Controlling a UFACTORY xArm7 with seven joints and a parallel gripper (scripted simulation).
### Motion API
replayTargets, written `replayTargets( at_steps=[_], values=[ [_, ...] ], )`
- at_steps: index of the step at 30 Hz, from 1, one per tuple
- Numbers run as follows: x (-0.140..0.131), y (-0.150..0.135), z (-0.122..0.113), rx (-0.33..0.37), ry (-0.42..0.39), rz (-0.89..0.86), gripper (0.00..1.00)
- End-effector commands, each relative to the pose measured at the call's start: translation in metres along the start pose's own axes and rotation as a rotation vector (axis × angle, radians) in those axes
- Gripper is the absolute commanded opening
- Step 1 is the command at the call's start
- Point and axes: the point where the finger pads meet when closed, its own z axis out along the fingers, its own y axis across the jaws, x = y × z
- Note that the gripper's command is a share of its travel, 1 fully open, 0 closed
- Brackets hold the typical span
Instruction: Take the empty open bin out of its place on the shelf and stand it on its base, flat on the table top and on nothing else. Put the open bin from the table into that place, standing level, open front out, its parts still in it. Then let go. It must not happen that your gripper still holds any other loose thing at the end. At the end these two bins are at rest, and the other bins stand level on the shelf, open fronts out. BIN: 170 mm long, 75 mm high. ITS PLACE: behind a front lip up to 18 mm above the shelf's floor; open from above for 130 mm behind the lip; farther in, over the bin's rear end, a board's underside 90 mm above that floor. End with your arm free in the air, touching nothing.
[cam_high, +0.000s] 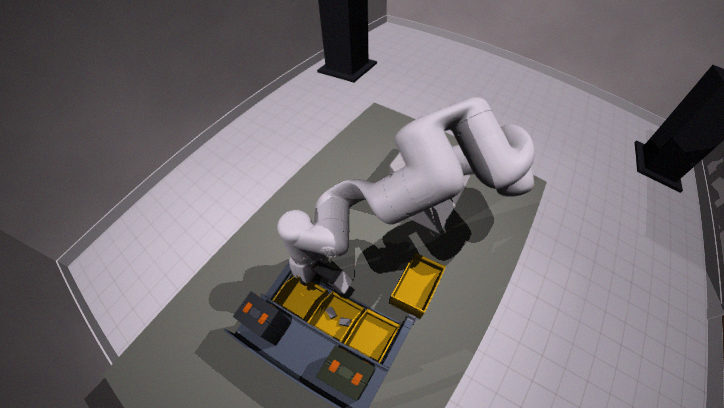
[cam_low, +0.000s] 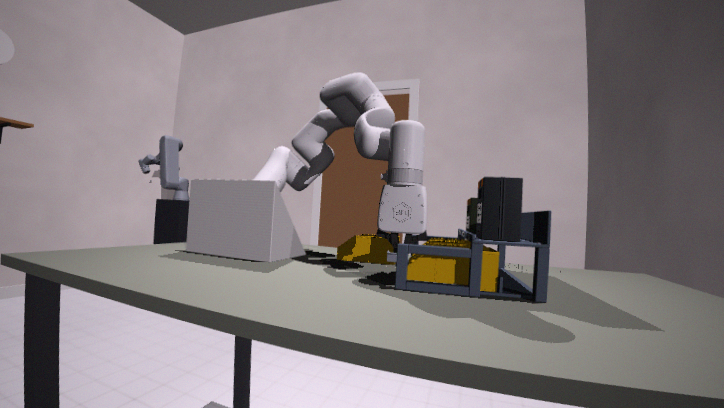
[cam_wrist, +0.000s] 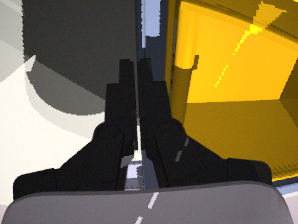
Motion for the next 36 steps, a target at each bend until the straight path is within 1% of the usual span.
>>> replayTargets(
  at_steps=[1,10,20,23,29,36],
  values=[
    [-0.001,-0.003,-0.007,-0.004,-0.004,0.0,0.0],
    [-0.001,-0.013,-0.016,-0.004,-0.004,0.0,0.0],
    [-0.001,-0.014,-0.019,-0.004,-0.004,0.0,0.0],
    [-0.001,-0.014,-0.03,-0.004,-0.004,0.0,0.0],
    [-0.001,-0.014,-0.07,-0.004,-0.004,0.0,0.0],
    [-0.001,-0.014,-0.077,-0.004,-0.004,0.0,0.0]
  ],
)
